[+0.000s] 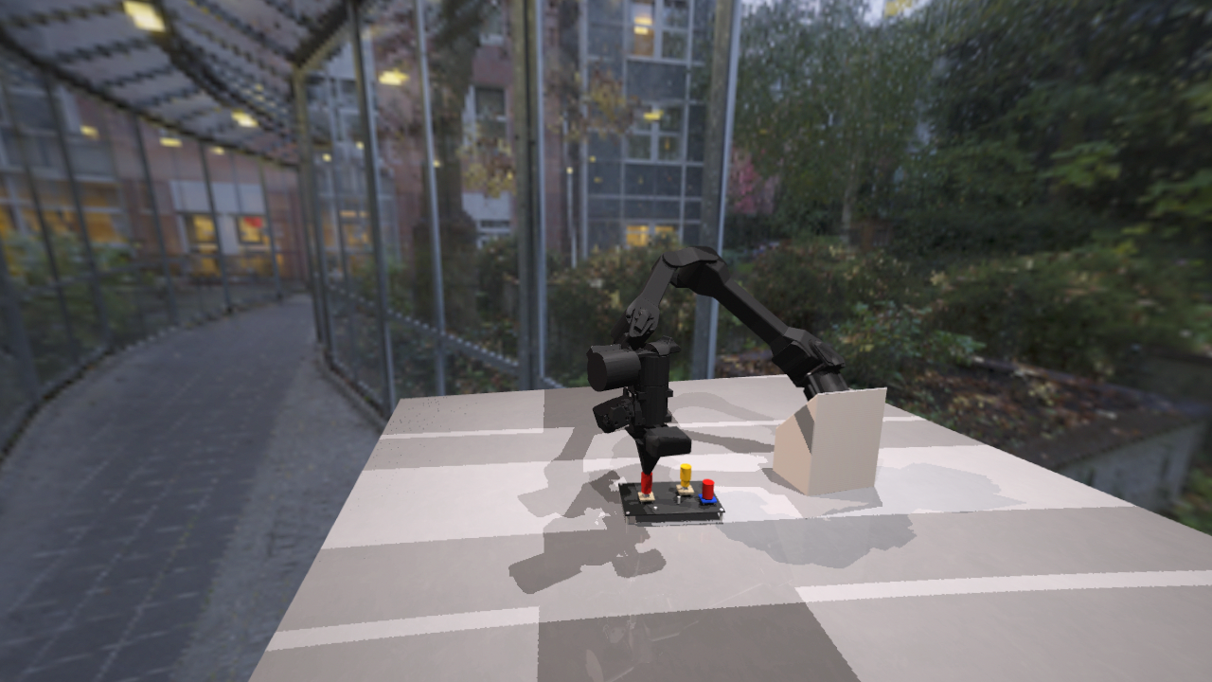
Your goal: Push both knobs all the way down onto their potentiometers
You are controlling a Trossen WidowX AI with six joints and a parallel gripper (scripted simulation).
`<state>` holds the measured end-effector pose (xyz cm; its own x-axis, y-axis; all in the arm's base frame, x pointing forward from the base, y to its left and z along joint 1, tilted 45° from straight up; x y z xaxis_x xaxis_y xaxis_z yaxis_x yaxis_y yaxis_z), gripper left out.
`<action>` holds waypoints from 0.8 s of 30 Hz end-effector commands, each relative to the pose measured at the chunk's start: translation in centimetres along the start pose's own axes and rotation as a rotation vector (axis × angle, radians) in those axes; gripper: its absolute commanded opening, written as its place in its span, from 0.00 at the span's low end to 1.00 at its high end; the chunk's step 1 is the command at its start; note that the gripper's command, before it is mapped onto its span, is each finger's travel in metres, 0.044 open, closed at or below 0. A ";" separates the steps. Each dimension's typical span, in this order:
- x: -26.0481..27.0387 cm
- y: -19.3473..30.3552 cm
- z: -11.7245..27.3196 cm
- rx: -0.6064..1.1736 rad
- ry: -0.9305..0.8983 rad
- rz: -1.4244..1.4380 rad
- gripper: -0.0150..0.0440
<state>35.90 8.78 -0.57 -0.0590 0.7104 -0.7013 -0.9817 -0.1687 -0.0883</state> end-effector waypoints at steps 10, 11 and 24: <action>-0.1 -0.1 1.6 0.009 0.002 -0.012 0.25; -0.1 -0.1 1.6 0.009 0.002 -0.012 0.25; 0.0 3.9 2.5 0.011 -0.001 -0.004 0.83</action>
<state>34.59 9.40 0.38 -0.0469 0.7062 -0.7064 -0.9844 -0.1529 -0.0874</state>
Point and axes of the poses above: the point midway between the two fingers, 35 mm back from their tips, its own z axis back along the fingers, its own x axis across the jaws, y = z × x, the point moved 4 cm from there along z, back along the fingers, and after that the axes turned 6 degrees about -z, right-handed, at the moved point
